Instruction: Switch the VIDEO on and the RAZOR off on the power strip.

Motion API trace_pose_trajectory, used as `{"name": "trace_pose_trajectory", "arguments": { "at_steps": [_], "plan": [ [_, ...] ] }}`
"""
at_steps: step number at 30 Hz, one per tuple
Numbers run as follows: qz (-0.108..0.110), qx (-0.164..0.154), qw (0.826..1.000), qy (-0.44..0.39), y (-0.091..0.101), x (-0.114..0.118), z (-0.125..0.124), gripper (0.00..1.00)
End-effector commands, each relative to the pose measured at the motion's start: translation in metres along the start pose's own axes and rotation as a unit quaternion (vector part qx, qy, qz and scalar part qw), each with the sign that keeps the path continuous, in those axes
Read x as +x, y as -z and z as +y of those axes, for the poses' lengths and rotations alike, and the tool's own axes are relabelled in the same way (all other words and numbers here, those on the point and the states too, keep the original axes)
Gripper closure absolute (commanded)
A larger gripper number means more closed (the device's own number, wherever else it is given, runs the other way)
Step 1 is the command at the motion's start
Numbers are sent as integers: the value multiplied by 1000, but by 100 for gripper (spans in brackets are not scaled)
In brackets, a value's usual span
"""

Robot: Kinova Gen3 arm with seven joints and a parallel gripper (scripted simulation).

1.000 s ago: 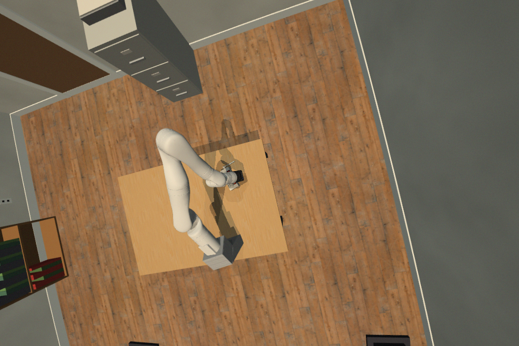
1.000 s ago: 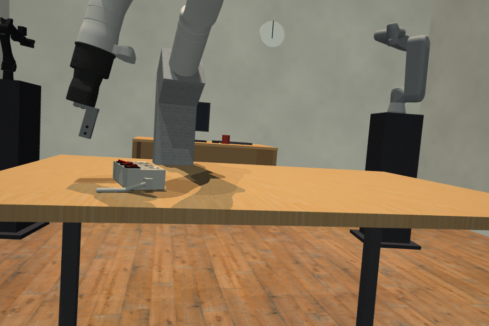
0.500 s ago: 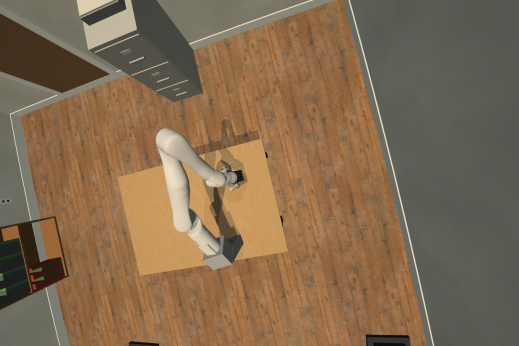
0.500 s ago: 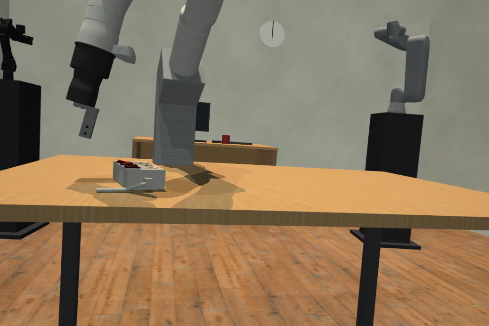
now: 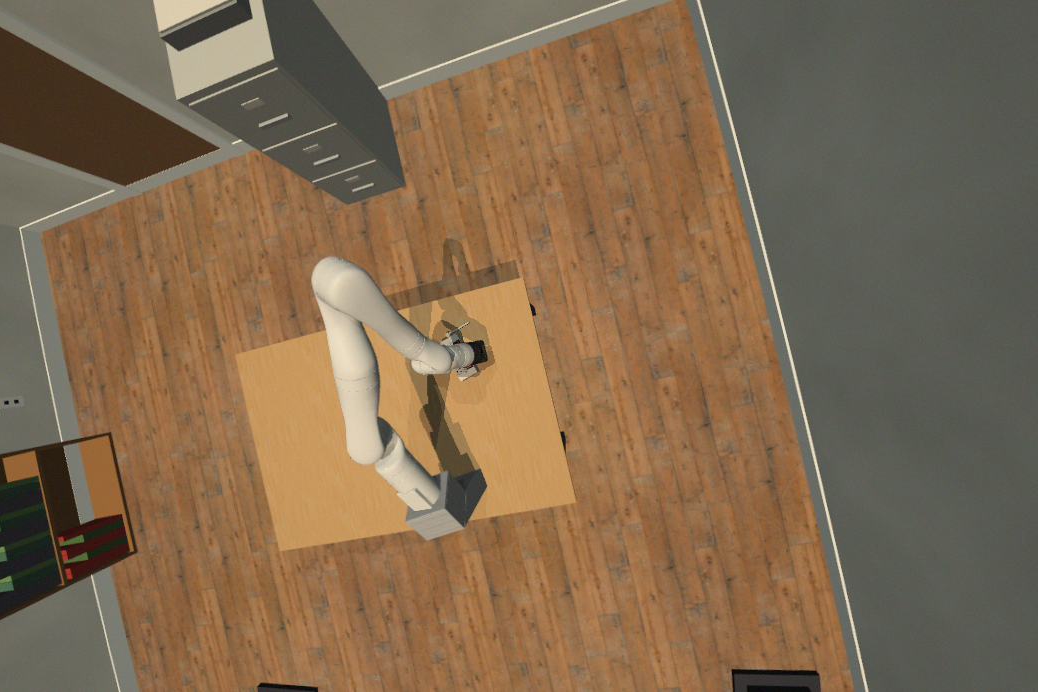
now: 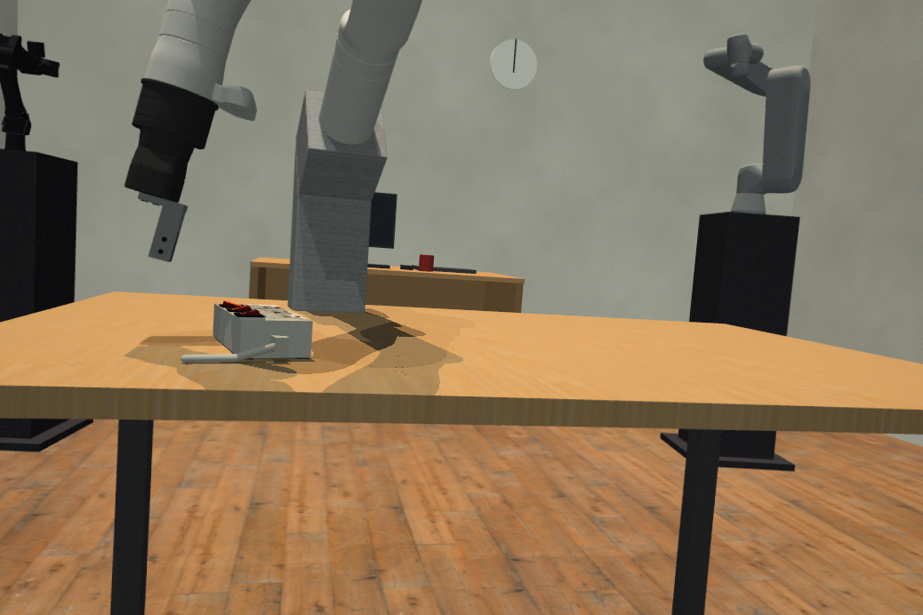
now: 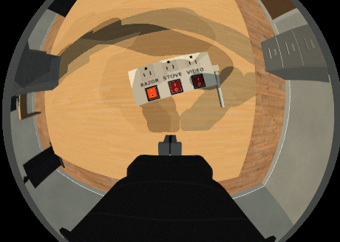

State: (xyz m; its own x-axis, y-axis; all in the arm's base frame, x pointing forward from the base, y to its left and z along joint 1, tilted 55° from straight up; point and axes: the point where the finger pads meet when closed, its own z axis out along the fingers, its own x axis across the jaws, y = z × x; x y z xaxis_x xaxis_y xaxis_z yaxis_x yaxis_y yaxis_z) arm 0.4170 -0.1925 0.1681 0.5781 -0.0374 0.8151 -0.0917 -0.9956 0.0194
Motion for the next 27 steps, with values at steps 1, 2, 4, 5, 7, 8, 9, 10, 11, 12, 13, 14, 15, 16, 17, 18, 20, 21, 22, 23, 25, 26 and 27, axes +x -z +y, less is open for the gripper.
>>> {"name": "trace_pose_trajectory", "arguments": {
  "at_steps": [1,2,4,5,7,8,9,10,11,12,13,14,15,16,17,18,20,21,22,23,25,26,27],
  "plan": [
    [1,-1,1000,-1,0,2,2,100],
    [1,-1,1000,-1,0,2,2,100],
    [1,-1,1000,-1,0,2,2,100],
    [1,-1,1000,-1,0,2,2,100],
    [1,-1,1000,-1,0,2,2,0],
    [1,-1,1000,-1,0,2,2,0],
    [1,-1,1000,-1,0,2,2,0],
    [1,-1,1000,-1,0,2,2,0],
    [1,-1,1000,-1,0,2,2,0],
    [1,-1,1000,-1,0,2,2,0],
    [1,-1,1000,-1,0,2,2,0],
    [1,-1,1000,-1,0,2,2,0],
    [1,-1,1000,-1,0,2,2,0],
    [1,-1,1000,-1,0,2,2,0],
    [1,-1,1000,-1,0,2,2,0],
    [1,-1,1000,-1,0,2,2,0],
    [1,-1,1000,-1,0,2,2,0],
    [1,-1,1000,-1,0,2,2,0],
    [1,-1,1000,-1,0,2,2,0],
    [1,-1,1000,-1,0,2,2,0],
    [1,-1,1000,-1,0,2,2,0],
    [1,-1,1000,-1,0,2,2,0],
    [1,-1,1000,-1,0,2,2,0]
  ]
}}
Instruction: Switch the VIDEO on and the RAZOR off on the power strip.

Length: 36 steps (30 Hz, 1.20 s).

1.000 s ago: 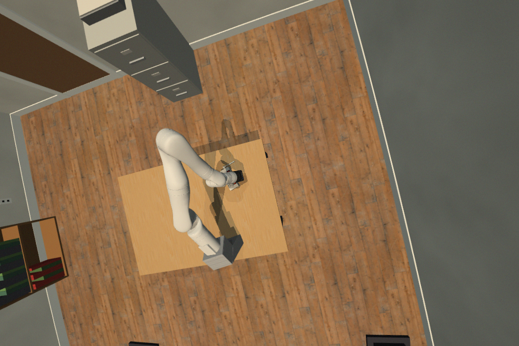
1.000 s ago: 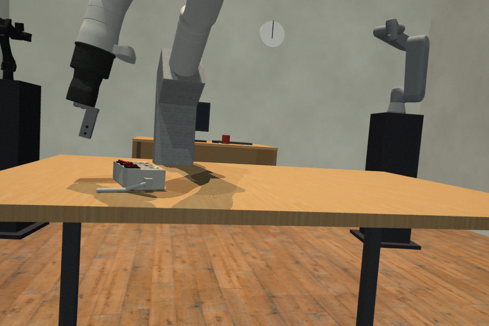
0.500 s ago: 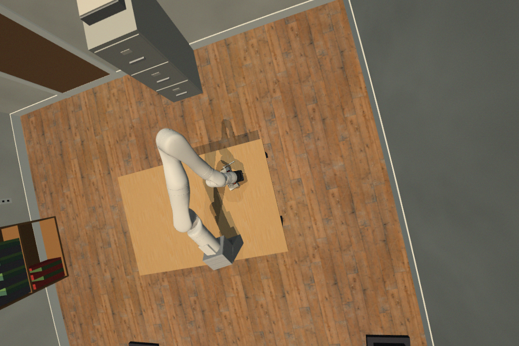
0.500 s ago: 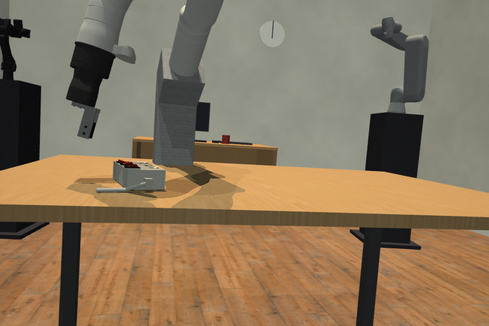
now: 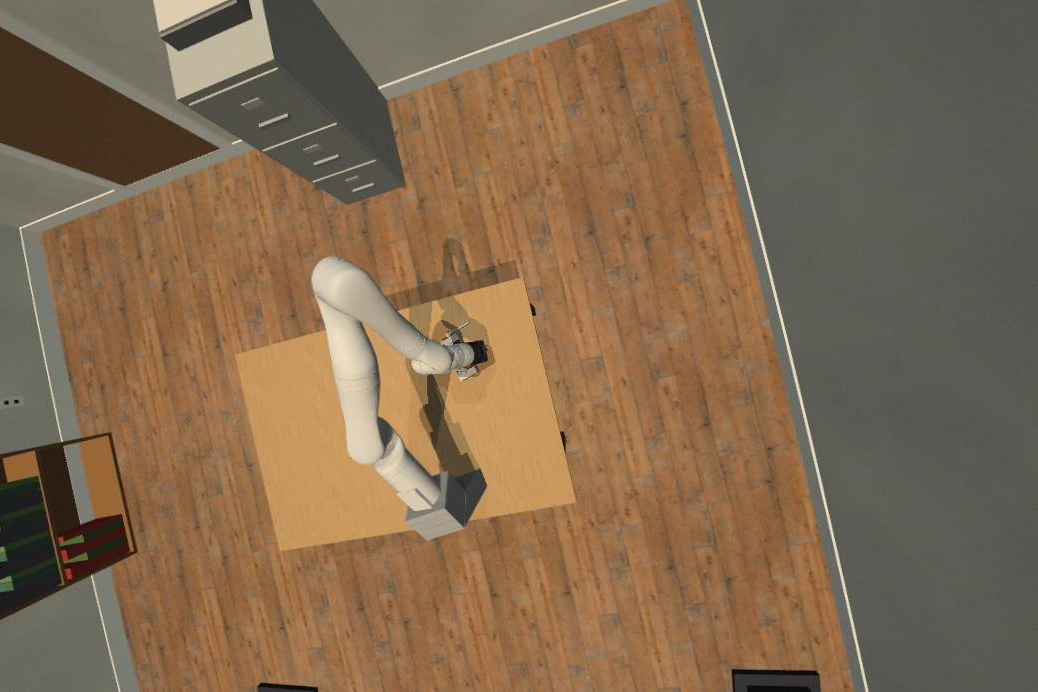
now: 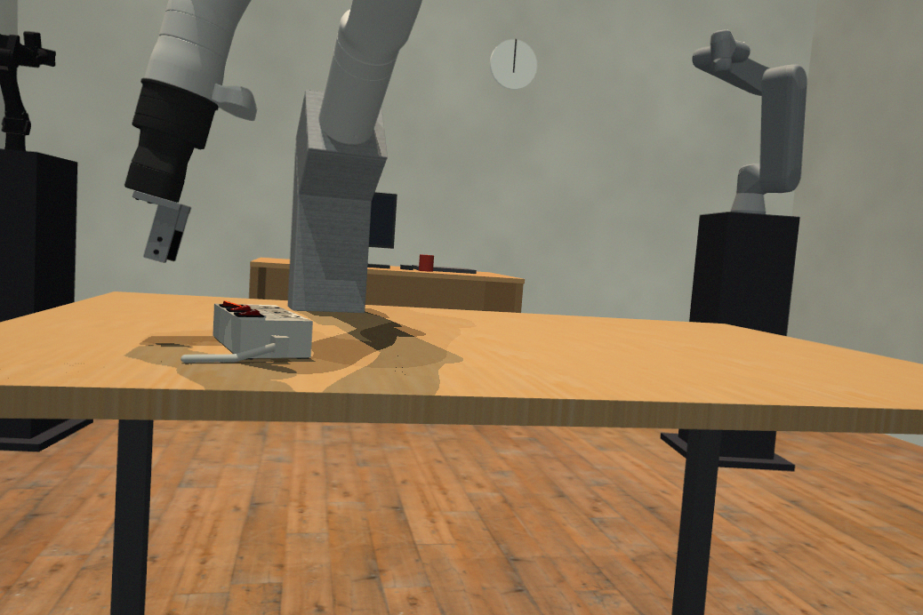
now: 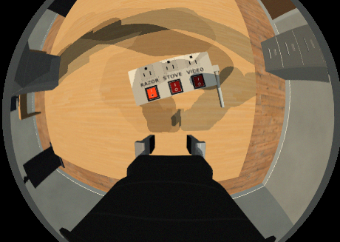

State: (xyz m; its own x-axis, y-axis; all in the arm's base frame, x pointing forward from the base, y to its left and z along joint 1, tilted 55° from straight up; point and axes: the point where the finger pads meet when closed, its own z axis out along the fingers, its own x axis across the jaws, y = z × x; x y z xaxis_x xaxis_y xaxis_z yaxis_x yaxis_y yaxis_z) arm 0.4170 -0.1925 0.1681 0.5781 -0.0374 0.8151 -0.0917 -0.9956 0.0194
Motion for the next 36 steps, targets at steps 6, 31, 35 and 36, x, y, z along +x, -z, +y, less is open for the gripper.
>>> {"name": "trace_pose_trajectory", "arguments": {
  "at_steps": [6,31,35,36],
  "plan": [
    [1,-1,1000,-1,0,2,2,0],
    [2,37,999,14,2,3,-27,0],
    [2,37,999,14,2,3,-27,0],
    [2,37,999,14,2,3,-27,0]
  ]
}}
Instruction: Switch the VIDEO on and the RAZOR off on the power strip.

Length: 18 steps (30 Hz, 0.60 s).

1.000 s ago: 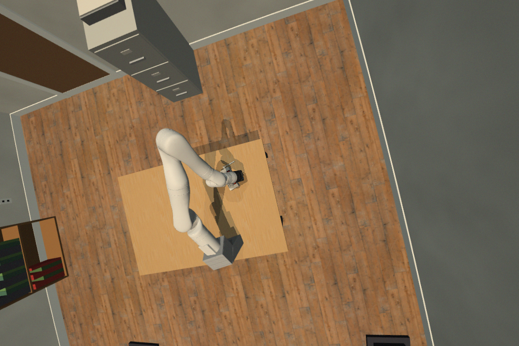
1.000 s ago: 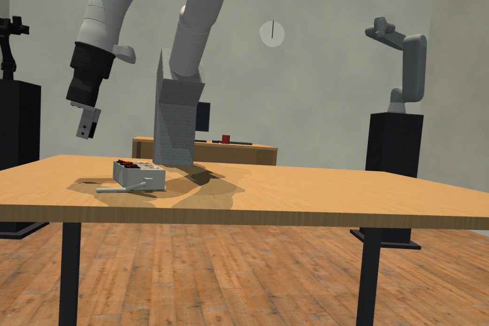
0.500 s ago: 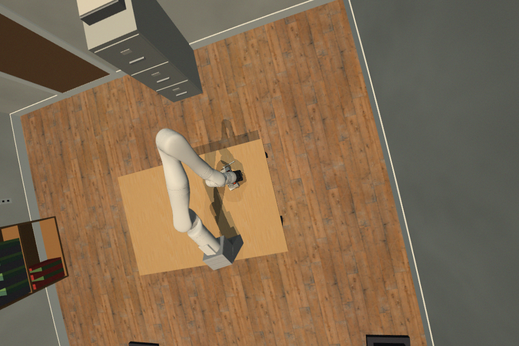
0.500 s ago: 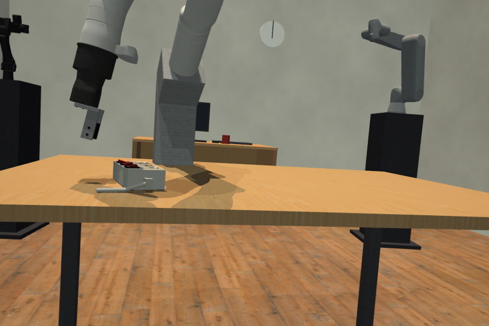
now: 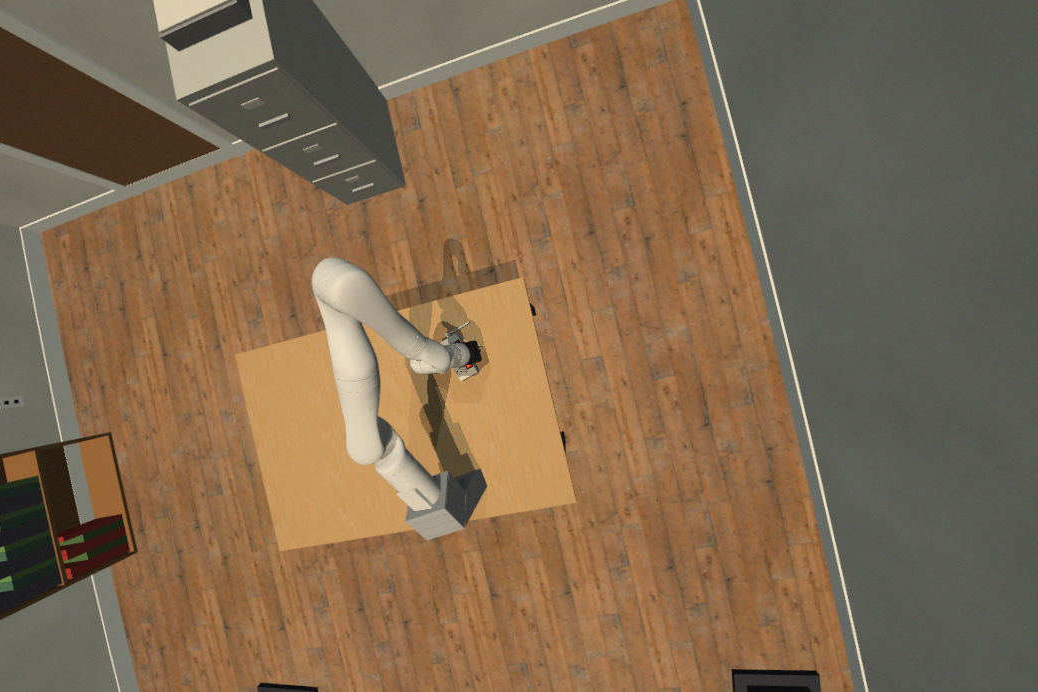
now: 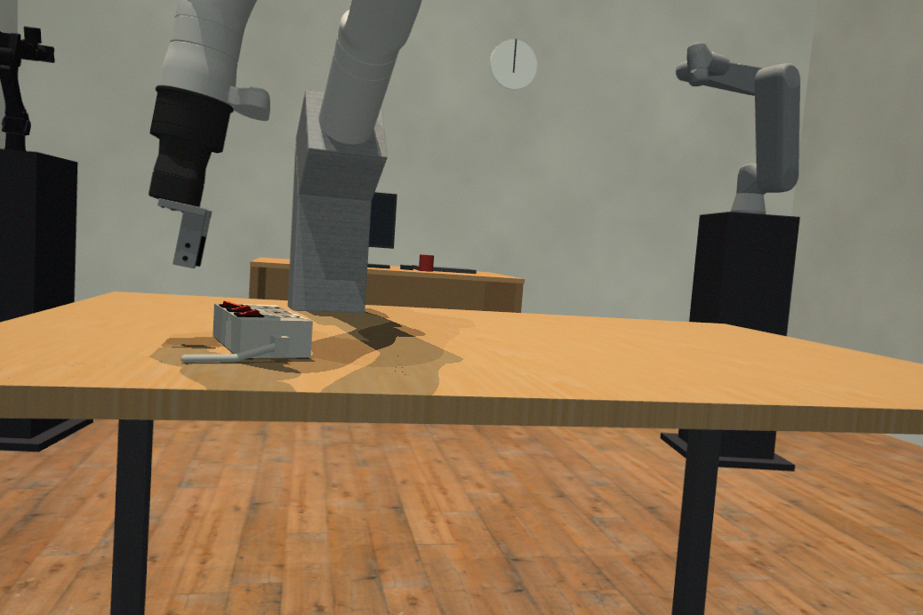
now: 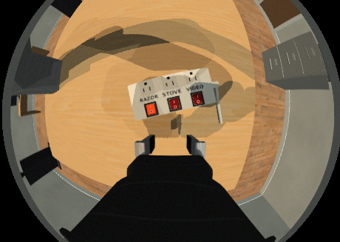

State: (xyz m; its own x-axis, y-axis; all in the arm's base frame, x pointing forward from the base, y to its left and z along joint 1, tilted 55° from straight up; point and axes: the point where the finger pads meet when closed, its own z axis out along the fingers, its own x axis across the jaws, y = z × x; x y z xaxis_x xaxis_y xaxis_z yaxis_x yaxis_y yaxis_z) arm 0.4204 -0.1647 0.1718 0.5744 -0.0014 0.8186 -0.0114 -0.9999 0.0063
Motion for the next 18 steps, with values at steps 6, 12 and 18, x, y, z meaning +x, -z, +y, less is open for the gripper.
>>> {"name": "trace_pose_trajectory", "arguments": {
  "at_steps": [6,12,18],
  "plan": [
    [-1,16,1000,2,0,0,-11,0],
    [0,31,1000,8,1,1,-21,0],
    [0,42,999,12,2,1,-30,0]
  ]
}}
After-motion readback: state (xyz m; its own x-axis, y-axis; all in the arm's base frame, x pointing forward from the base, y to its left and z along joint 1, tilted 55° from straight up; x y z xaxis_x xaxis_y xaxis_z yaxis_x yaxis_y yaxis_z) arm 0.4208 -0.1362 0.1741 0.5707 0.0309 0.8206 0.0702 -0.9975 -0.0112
